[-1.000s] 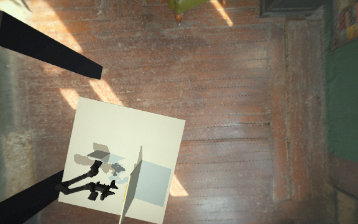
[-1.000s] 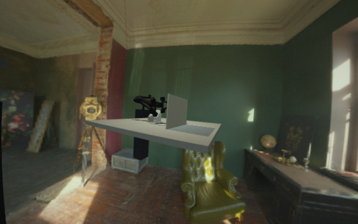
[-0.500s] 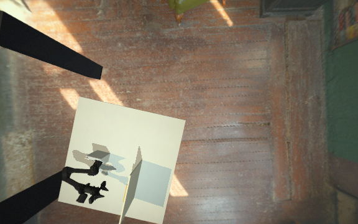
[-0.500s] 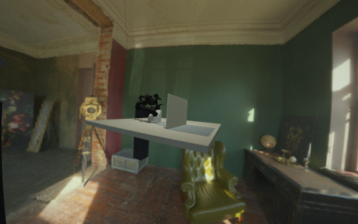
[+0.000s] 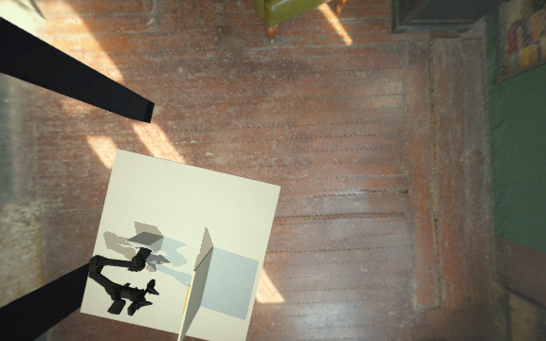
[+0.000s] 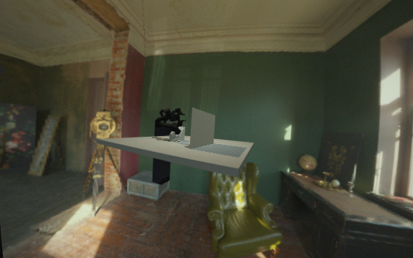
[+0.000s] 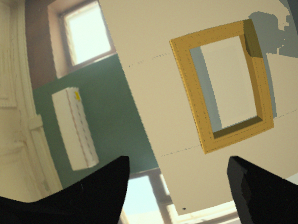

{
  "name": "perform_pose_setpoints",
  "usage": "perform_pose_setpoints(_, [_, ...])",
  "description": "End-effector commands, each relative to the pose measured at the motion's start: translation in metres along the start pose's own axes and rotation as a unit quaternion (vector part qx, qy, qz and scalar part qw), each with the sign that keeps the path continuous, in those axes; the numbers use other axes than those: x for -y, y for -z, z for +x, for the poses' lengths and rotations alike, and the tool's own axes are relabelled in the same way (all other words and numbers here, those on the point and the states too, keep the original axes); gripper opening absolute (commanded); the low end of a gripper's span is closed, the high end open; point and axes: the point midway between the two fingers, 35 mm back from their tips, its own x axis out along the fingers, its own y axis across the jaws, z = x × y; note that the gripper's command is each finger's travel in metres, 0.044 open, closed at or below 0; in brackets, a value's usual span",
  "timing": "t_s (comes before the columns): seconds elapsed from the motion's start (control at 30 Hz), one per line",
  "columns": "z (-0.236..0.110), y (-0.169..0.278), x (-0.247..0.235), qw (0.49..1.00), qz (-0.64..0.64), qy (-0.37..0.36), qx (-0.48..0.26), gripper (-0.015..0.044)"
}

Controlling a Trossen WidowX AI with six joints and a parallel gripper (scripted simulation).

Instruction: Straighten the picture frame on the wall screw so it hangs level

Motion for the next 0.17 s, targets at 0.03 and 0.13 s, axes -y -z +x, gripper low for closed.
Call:
perform_pose_setpoints(0.03, [-0.0003, -0.0002, 0.0008, 1.000, 0.003, 0.002, 0.001, 0.0260])
perform_pose_setpoints(0.13, [-0.0003, -0.0002, 0.0008, 1.000, 0.003, 0.002, 0.001, 0.0260])
